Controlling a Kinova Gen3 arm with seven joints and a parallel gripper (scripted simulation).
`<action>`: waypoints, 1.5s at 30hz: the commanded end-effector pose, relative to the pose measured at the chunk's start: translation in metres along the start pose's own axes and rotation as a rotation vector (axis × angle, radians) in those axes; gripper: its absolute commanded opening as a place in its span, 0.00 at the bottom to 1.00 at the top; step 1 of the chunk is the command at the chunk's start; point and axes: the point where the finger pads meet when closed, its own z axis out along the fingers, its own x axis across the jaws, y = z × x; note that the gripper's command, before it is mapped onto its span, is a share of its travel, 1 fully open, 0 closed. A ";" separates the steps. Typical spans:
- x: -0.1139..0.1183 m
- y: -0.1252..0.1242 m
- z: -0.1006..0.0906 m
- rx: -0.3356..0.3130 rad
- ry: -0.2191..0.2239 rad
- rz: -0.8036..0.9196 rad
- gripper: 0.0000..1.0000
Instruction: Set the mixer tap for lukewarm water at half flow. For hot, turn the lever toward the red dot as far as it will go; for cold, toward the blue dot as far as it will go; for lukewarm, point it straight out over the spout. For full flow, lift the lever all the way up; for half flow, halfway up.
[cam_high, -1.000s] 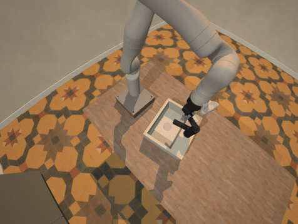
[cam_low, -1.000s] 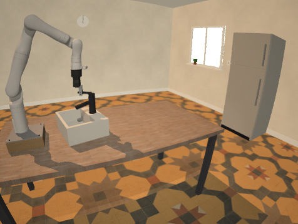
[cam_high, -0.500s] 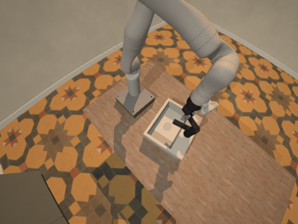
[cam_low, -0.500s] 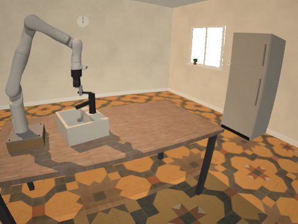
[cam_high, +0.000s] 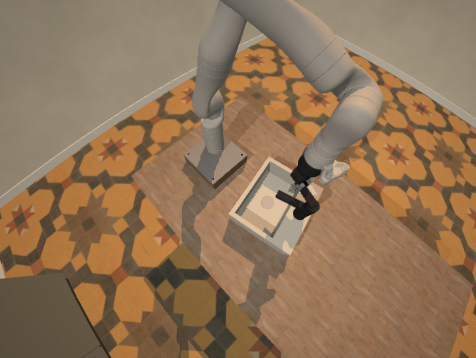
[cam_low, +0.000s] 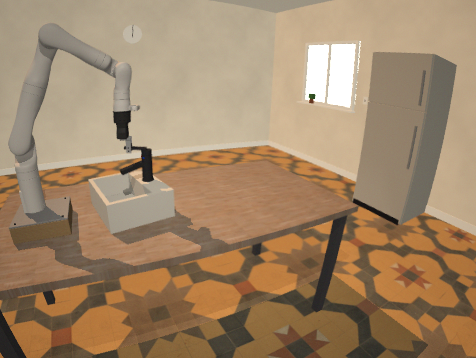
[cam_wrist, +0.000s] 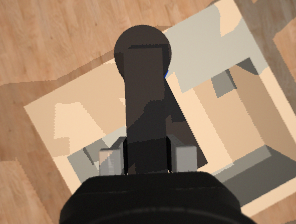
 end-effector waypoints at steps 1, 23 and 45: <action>0.000 0.000 -0.001 0.002 -0.001 0.000 0.00; 0.000 0.000 -0.001 0.002 -0.001 0.000 0.00; 0.006 -0.001 -0.001 0.002 -0.001 -0.080 0.00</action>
